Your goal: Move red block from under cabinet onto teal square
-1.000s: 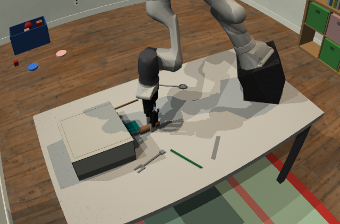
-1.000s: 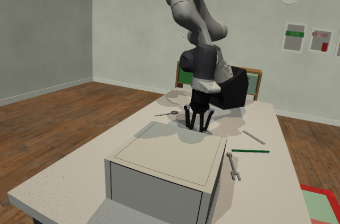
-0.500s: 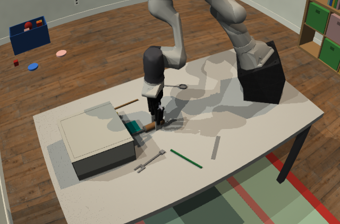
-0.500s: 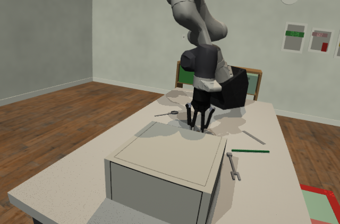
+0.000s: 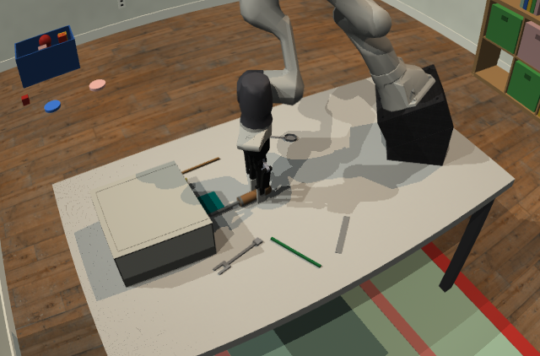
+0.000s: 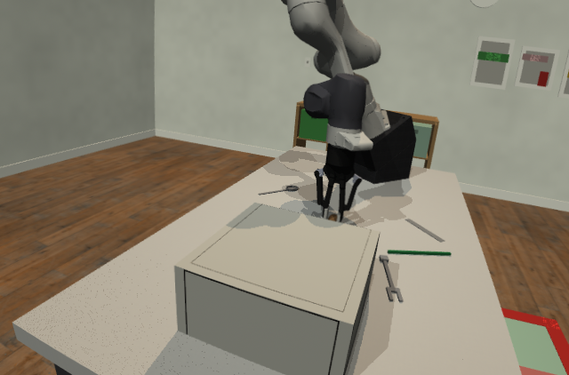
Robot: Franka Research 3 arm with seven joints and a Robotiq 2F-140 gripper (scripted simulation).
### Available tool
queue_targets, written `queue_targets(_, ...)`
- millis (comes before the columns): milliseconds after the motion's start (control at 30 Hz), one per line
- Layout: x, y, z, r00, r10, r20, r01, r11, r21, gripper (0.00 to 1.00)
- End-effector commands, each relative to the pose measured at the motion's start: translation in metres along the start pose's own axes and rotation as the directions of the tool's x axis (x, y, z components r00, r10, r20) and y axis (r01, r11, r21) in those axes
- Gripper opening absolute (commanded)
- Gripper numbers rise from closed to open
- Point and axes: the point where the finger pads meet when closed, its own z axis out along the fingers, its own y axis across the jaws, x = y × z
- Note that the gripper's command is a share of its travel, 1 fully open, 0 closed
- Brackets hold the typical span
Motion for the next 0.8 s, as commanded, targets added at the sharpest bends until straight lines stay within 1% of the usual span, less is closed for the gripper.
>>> queue_targets(0,-0.009,-0.003,-0.001,0.999,0.034,-0.012,-0.034,0.999,0.003,0.0)
queue_targets(267,-0.034,-0.004,-0.001,0.999,0.035,-0.012,-0.035,0.999,0.003,0.0)
queue_targets(333,-0.034,-0.004,-0.001,0.999,0.035,-0.012,-0.035,0.999,0.003,0.0)
queue_targets(767,-0.075,-0.006,0.0,0.999,0.037,-0.012,-0.036,0.999,0.003,0.0)
